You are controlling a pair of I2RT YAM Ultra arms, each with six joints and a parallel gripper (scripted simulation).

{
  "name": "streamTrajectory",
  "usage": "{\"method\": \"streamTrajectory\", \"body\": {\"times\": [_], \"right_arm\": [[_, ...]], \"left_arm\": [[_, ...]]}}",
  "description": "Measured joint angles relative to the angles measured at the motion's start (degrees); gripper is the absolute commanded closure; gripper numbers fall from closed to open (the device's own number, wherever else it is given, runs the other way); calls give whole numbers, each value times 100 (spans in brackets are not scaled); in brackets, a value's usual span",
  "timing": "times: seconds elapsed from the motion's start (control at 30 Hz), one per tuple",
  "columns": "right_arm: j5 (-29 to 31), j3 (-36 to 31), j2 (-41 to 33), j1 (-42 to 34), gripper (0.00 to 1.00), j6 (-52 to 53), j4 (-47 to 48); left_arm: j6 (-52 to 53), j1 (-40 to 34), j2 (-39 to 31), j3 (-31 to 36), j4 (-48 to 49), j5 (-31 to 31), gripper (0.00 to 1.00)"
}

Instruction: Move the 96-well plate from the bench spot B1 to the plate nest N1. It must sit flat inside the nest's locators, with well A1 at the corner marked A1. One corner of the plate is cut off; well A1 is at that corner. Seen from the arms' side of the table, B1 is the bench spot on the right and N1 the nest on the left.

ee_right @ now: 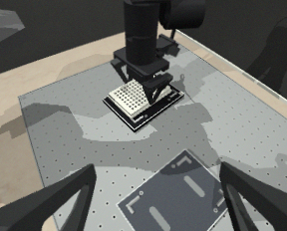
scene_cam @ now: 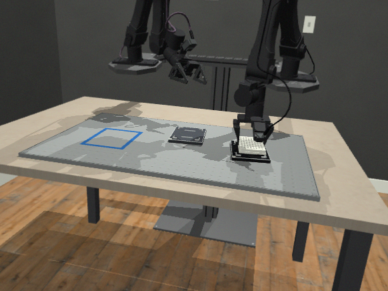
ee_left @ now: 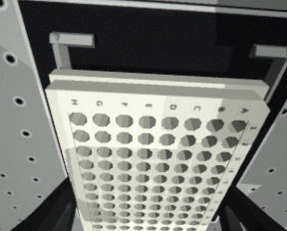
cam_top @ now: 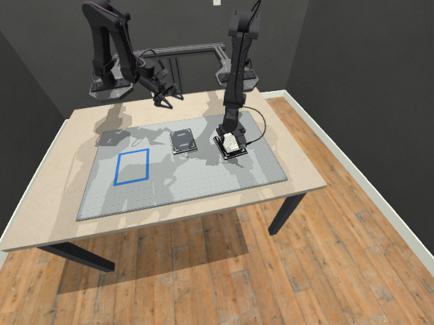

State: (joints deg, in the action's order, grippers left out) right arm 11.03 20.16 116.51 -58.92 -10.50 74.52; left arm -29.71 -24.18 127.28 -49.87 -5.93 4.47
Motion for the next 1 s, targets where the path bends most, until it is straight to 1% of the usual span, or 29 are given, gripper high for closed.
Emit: {"method": "streamTrajectory", "body": {"times": [0.2, 1.0], "right_arm": [[0, 0, 0, 0, 0, 0, 0], [0, 0, 0, 0, 0, 0, 0]], "left_arm": [[0, 0, -107, -2, -50, 0, 20], [0, 0, -105, 0, -214, -2, 20]]}}
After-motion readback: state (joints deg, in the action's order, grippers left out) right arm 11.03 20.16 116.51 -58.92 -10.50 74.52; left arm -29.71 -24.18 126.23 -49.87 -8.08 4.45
